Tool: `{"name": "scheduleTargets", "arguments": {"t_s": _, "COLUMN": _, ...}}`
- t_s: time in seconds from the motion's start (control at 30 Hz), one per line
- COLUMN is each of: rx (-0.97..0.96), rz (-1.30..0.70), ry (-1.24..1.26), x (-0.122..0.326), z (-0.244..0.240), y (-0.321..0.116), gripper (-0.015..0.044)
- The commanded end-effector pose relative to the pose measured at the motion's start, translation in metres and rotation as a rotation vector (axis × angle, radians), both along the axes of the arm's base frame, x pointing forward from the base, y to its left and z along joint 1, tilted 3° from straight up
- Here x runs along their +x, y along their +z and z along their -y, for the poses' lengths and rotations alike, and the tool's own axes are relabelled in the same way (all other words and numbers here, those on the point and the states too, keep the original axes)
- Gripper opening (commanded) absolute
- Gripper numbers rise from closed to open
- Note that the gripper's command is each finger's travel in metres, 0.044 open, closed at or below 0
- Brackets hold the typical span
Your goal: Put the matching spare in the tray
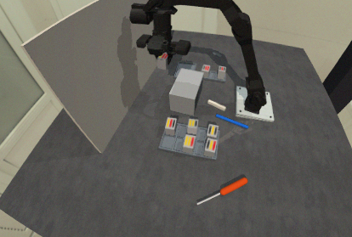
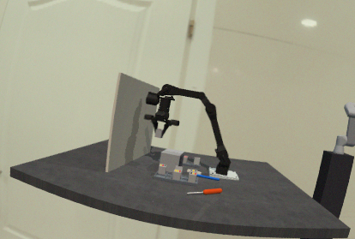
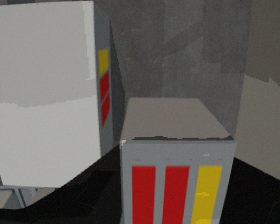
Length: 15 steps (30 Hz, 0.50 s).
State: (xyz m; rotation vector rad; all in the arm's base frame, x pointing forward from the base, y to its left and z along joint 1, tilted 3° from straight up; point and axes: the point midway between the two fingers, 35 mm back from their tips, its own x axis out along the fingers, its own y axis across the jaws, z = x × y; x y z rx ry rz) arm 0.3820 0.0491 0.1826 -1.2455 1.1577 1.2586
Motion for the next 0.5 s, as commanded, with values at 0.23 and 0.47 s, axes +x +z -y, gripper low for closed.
{"name": "scheduleTargets", "arguments": {"t_s": 0.23, "rx": -0.019, "rz": 0.008, "ry": 0.014, "x": 0.003, "z": 0.071, "y": 0.001, "gripper": 0.0000}}
{"name": "scheduleTargets", "arguments": {"t_s": 0.47, "rx": -0.030, "rz": 0.000, "ry": 0.031, "x": -0.003, "z": 0.118, "y": -0.001, "gripper": 0.0000}}
